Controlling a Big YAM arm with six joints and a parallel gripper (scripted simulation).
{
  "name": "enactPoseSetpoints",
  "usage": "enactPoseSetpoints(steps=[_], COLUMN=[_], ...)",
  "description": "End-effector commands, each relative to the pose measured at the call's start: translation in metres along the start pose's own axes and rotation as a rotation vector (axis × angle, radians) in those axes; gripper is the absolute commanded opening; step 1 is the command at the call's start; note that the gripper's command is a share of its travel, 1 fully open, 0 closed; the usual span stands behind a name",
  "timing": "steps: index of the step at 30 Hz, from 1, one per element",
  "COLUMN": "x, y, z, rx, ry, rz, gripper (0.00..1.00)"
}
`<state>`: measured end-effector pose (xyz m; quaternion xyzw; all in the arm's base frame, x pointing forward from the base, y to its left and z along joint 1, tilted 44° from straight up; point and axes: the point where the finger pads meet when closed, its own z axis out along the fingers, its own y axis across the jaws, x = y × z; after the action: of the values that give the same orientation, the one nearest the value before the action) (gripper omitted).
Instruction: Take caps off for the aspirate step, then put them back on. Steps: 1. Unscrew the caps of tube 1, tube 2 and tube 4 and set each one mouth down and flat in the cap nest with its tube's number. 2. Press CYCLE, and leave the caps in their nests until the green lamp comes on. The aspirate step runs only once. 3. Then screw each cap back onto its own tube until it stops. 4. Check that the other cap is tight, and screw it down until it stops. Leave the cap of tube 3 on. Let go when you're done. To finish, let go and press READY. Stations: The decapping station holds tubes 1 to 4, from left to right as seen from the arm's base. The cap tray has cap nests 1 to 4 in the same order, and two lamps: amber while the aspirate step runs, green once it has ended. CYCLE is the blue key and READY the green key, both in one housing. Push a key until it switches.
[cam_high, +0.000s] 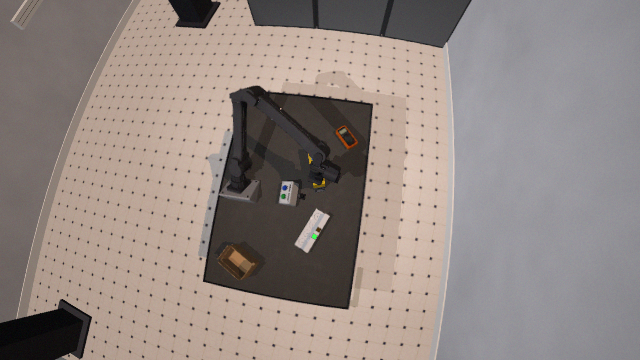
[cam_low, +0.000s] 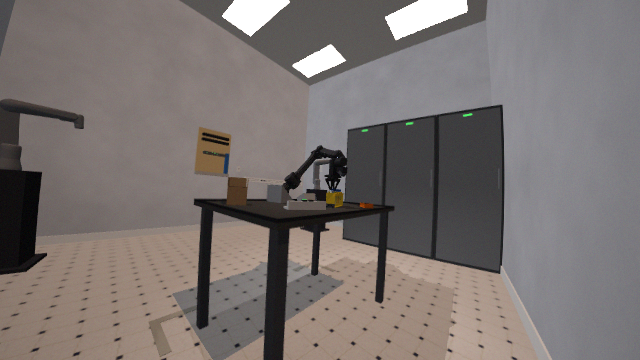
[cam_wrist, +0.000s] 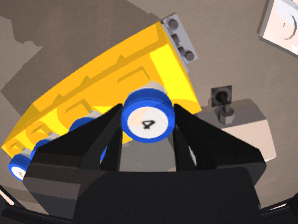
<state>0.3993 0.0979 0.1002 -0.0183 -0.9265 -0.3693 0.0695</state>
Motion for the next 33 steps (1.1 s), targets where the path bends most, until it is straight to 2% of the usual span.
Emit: enactPoseSetpoints(steps=[1, 11, 19, 20, 22, 23, 25, 26, 27, 30, 31, 33], x=[-0.001, 0.000, 0.000, 0.000, 0.000, -0.008, -0.008, -0.004, -0.008, -0.008, -0.005, -0.005], y=[0.002, 0.001, 0.001, 0.001, 0.001, 0.005, 0.005, 0.003, 0.005, 0.005, 0.004, 0.004], z=[0.011, 0.012, 0.012, 0.012, 0.012, -0.003, -0.003, 0.010, -0.003, -0.003, 0.008, 0.008], rx=[0.001, 0.004, 0.004, 0.004, 0.004, -0.003, -0.003, 0.003, -0.003, -0.003, 0.003, 0.003], ry=[0.015, 0.016, 0.016, 0.016, 0.016, -0.015, -0.015, 0.010, -0.015, -0.015, 0.007, 0.007], rz=[0.140, 0.474, 0.493, 0.493, 0.493, 0.477, 0.477, 0.487, 0.477, 0.477, 0.422, 0.422], gripper=[0.00, 0.00, 0.00, 0.49, 0.49, 0.49, 0.49, 0.49, 0.49, 0.49, 0.49, 0.49])
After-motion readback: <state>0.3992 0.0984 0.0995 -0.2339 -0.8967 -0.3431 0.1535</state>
